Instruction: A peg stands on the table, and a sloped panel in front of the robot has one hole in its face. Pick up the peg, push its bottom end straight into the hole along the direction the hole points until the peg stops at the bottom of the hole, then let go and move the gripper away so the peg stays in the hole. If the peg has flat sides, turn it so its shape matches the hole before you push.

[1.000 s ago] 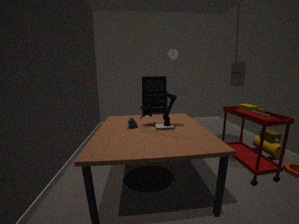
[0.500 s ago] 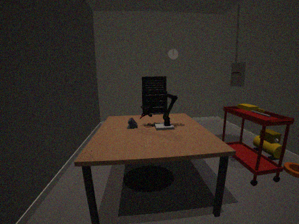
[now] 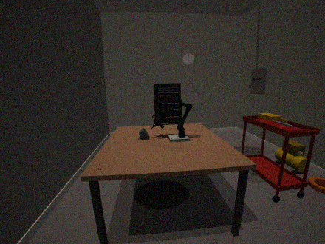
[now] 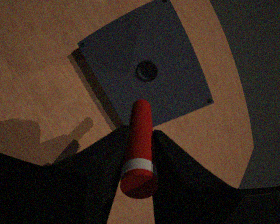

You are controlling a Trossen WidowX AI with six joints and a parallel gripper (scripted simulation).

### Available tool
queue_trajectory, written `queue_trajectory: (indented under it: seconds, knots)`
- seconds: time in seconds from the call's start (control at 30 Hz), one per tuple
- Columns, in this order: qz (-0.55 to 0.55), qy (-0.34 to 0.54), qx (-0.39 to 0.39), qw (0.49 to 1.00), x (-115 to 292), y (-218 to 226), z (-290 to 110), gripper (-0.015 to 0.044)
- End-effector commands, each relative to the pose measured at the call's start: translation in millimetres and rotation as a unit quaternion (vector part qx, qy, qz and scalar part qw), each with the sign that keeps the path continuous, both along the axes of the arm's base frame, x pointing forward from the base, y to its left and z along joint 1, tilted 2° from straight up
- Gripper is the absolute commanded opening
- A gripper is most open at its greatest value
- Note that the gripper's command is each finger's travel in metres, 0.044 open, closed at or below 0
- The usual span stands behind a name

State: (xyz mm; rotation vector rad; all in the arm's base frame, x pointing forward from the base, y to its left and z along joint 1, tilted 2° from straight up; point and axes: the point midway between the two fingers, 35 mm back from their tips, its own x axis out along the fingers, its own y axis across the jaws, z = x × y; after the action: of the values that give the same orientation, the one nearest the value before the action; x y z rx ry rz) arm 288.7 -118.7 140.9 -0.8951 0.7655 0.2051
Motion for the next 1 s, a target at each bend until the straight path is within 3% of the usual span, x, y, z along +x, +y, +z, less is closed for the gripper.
queue_trajectory:
  seconds: [0.0,0.97]
  knots:
    - [0.008,-0.002,-0.003,1.0,4.7,1.0,-6.4,0.0]
    - [0.034,-0.044,-0.03,0.998,26.2,5.0,-21.3,0.0]
